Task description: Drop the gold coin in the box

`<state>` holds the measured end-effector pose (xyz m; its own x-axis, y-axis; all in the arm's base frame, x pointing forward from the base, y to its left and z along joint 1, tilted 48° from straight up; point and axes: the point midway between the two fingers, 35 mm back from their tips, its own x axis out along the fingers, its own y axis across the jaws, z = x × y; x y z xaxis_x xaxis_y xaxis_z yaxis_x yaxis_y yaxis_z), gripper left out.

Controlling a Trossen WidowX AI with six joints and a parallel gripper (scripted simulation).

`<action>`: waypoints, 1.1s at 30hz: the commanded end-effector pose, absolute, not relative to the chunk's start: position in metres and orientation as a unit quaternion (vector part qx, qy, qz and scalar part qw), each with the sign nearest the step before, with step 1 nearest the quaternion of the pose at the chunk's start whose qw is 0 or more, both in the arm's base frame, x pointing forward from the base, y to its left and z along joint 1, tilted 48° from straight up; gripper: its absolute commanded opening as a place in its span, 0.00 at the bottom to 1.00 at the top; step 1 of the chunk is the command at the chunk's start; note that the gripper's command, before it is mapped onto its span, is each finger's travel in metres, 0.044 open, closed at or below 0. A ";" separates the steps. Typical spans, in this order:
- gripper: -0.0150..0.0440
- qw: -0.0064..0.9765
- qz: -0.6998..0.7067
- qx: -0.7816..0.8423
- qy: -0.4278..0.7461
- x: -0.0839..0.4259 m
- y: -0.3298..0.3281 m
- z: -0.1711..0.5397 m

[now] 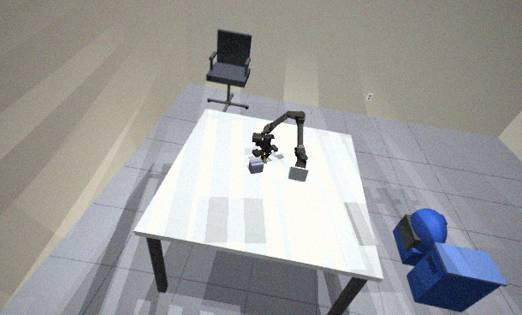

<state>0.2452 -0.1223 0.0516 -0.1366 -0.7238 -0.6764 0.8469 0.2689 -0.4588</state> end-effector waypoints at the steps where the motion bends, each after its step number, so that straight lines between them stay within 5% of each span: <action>1: 0.26 0.654 -0.600 0.065 0.455 0.245 -0.123 0.051; 33: 0.25 0.655 -0.597 0.068 0.458 0.256 -0.088 0.081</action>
<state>0.2539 -0.0953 0.0750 -0.1354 -0.7231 -0.6774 0.8419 0.2764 -0.4634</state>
